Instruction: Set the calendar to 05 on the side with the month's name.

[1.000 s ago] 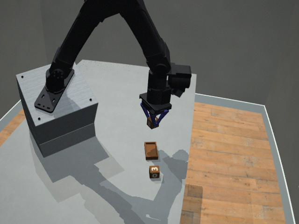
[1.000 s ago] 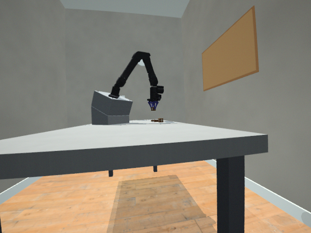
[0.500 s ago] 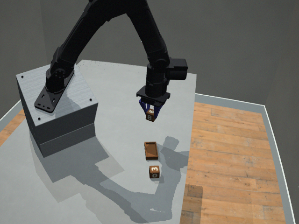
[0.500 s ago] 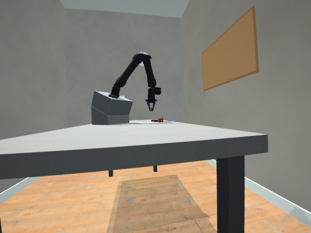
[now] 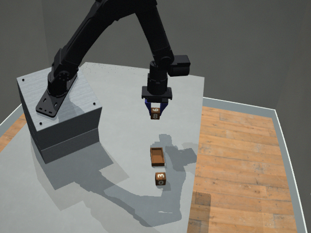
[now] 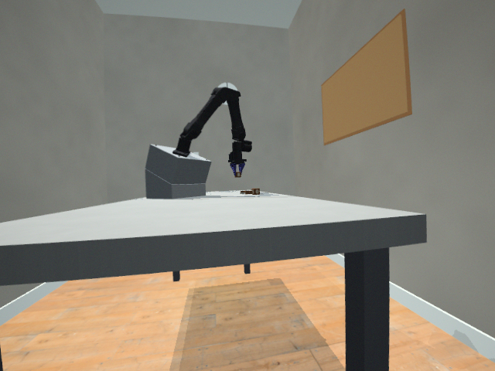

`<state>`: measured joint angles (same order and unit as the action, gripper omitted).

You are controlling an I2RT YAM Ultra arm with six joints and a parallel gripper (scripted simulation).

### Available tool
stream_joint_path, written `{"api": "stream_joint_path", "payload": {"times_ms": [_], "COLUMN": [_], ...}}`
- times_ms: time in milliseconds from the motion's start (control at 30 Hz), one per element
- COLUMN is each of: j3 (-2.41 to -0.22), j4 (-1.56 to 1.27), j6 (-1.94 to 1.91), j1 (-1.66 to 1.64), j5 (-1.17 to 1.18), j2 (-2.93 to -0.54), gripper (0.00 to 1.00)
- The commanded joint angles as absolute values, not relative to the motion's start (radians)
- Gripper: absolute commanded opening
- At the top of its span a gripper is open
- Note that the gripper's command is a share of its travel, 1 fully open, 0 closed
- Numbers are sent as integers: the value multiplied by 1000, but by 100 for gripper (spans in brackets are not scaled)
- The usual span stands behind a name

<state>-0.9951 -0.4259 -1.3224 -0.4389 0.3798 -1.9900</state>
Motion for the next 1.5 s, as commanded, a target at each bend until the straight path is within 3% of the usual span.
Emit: {"api": "stream_joint_path", "payload": {"times_ms": [0,767,1467], "j3": [-997,-991,-1023], "j4": [-422,-355,-108], "j6": [-1386,-1409,-1498], "j1": [-450,-428,-344], "j5": [380,376,361], "j2": [-1983,-2036,-2283], "gripper": [27,27,27]}}
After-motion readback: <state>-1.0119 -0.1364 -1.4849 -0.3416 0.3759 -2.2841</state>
